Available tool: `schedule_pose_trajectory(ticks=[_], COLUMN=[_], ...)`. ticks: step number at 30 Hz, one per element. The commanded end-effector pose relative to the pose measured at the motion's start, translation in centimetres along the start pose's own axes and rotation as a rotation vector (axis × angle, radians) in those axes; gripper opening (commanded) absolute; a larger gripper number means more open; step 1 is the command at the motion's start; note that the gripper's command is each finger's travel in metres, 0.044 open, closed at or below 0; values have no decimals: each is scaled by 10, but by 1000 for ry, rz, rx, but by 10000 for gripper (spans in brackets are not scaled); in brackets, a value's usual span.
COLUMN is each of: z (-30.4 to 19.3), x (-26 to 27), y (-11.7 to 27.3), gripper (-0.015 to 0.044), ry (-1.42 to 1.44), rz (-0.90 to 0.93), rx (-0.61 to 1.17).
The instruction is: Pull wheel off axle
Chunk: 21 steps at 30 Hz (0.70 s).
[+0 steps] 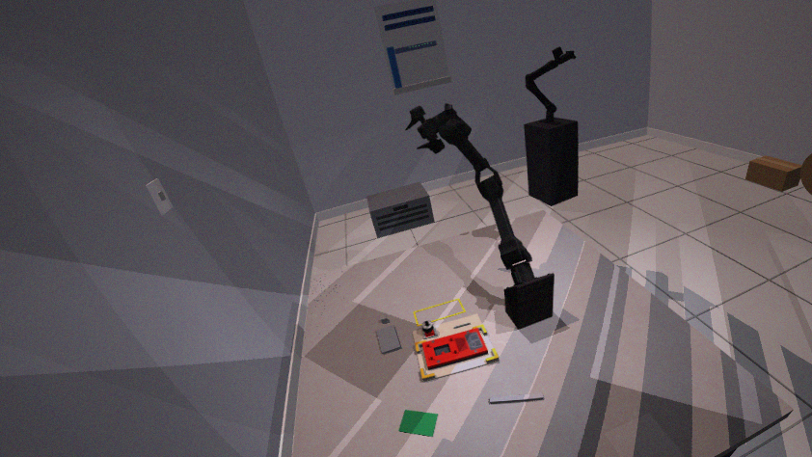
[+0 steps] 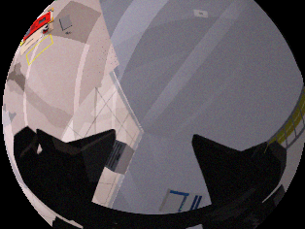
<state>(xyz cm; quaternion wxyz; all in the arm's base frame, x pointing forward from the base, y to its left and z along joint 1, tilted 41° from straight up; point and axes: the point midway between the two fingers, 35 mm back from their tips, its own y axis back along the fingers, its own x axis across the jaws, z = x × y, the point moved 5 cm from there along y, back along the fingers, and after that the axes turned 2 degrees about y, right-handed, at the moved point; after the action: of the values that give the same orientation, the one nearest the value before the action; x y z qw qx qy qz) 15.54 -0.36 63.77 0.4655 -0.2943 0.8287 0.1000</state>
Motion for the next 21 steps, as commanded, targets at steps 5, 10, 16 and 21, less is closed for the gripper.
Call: schedule_pose_trajectory(ticks=[5, 10, 16, 21], z=[19, 62, 116, 174], x=[-10, -28, -46, -49], y=[-2, -10, -12, -24], gripper=[300, 300, 300, 300], ry=[141, 433, 744, 1057], rz=[-18, -57, -164, -215], rx=[42, 111, 156, 159])
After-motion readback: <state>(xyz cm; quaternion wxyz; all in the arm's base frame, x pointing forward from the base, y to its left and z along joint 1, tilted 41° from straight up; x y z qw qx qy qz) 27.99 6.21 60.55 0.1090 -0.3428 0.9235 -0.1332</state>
